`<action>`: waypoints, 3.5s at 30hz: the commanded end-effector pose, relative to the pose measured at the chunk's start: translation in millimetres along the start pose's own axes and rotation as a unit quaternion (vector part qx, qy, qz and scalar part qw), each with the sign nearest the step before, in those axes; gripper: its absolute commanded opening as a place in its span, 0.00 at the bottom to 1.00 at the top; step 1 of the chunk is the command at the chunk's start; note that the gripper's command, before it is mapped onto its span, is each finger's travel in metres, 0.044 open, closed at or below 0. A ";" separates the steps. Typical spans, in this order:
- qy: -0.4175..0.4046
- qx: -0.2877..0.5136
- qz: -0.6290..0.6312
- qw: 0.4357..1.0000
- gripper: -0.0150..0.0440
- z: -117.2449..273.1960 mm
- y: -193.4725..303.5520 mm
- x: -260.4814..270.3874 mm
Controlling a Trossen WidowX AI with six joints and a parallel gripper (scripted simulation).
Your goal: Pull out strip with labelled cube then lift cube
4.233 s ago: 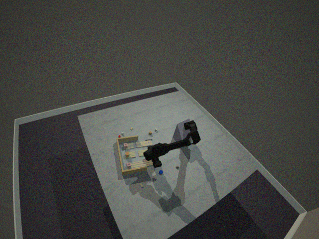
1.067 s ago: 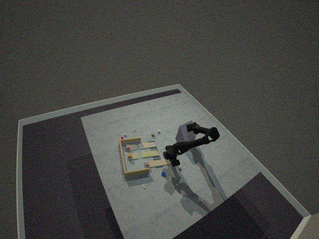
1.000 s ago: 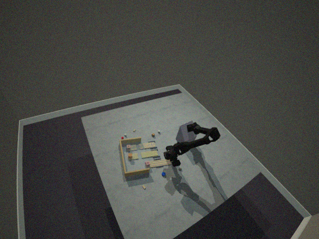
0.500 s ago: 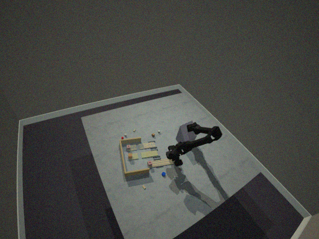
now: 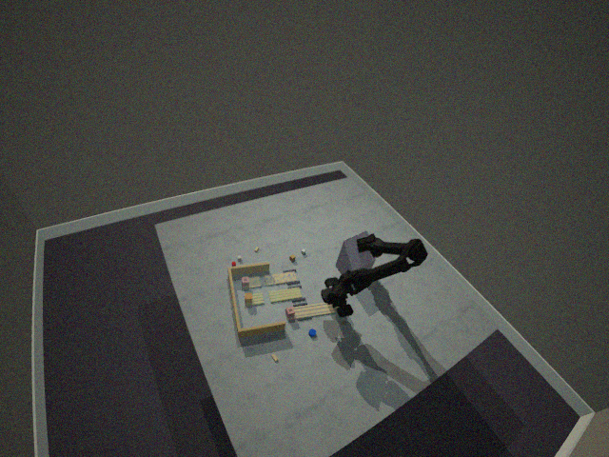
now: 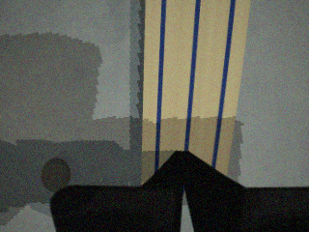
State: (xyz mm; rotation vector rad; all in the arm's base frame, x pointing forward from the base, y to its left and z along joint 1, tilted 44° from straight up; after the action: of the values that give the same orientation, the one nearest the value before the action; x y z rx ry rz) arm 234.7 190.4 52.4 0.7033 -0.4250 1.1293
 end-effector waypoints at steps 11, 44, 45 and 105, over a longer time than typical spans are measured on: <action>0.010 0.019 -0.002 1.000 0.25 -7.1 12.8 -6.6; 0.010 0.017 0.017 1.000 0.65 42.2 -38.4 6.6; 0.010 0.017 0.017 1.000 0.70 42.6 -42.5 6.7; 0.010 0.014 0.020 1.000 0.68 22.6 -200.1 33.2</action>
State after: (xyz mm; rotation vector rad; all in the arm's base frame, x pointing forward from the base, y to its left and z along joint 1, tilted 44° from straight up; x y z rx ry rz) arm 436.3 142.0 39.6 0.6961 -0.4248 1.1888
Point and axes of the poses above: the point midway between the two fingers, 35 mm back from their tips, its own z axis back along the fingers, its own x axis across the jaws, y = z × x, the point moved 3 cm from there along z, back along the fingers, and after that the axes turned 12 degrees about -z, right-handed, at the moved point
